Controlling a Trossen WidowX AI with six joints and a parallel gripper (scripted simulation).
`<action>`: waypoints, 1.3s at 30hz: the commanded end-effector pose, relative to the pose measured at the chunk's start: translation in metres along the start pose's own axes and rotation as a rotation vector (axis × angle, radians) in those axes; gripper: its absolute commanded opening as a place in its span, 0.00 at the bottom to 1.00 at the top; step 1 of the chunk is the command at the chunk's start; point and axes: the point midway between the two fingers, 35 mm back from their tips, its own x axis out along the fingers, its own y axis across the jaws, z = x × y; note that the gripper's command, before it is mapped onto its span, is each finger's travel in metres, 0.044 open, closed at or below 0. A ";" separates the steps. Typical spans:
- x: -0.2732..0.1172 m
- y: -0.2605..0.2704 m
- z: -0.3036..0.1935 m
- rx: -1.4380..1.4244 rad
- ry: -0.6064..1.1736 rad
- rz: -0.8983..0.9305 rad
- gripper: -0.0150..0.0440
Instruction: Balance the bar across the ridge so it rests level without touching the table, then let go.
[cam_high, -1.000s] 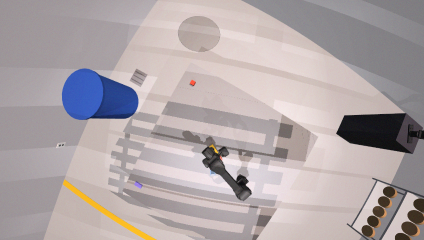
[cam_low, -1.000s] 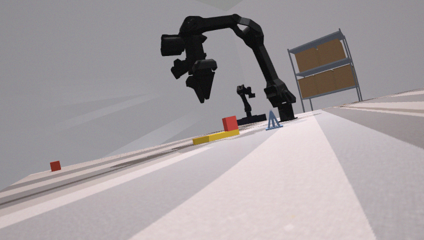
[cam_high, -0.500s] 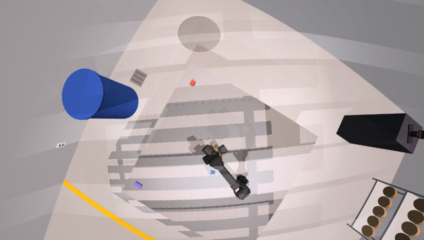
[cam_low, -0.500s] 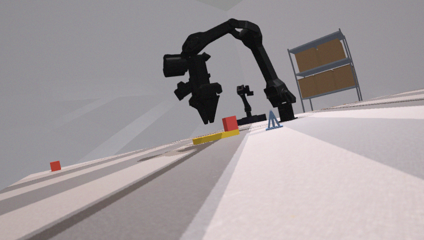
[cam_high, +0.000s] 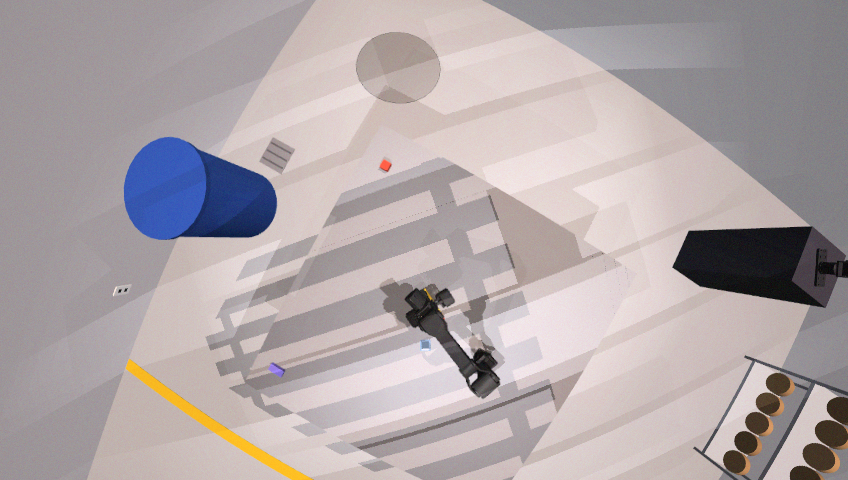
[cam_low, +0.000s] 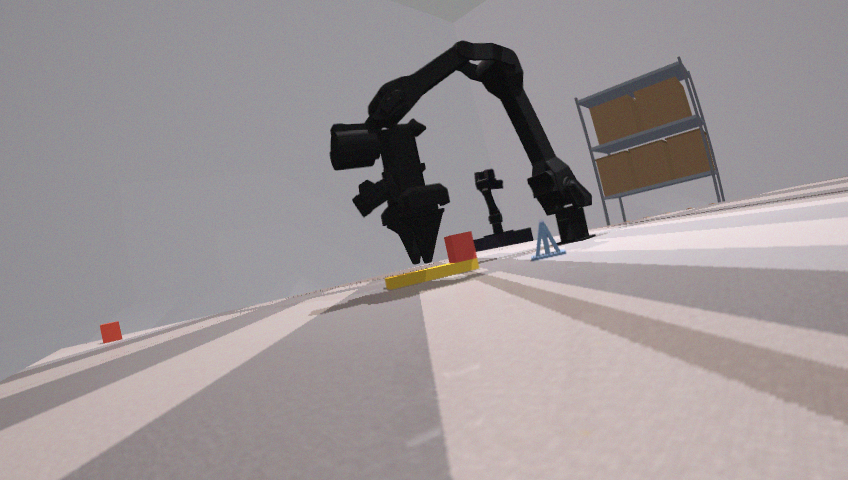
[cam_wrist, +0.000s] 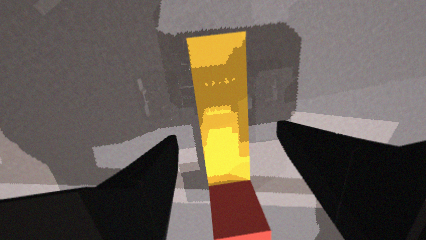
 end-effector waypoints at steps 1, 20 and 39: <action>0.009 0.000 -0.003 -0.004 0.010 0.003 0.79; 0.020 0.000 -0.003 -0.004 0.010 0.003 0.79; 0.019 0.000 -0.002 0.000 0.007 -0.001 0.35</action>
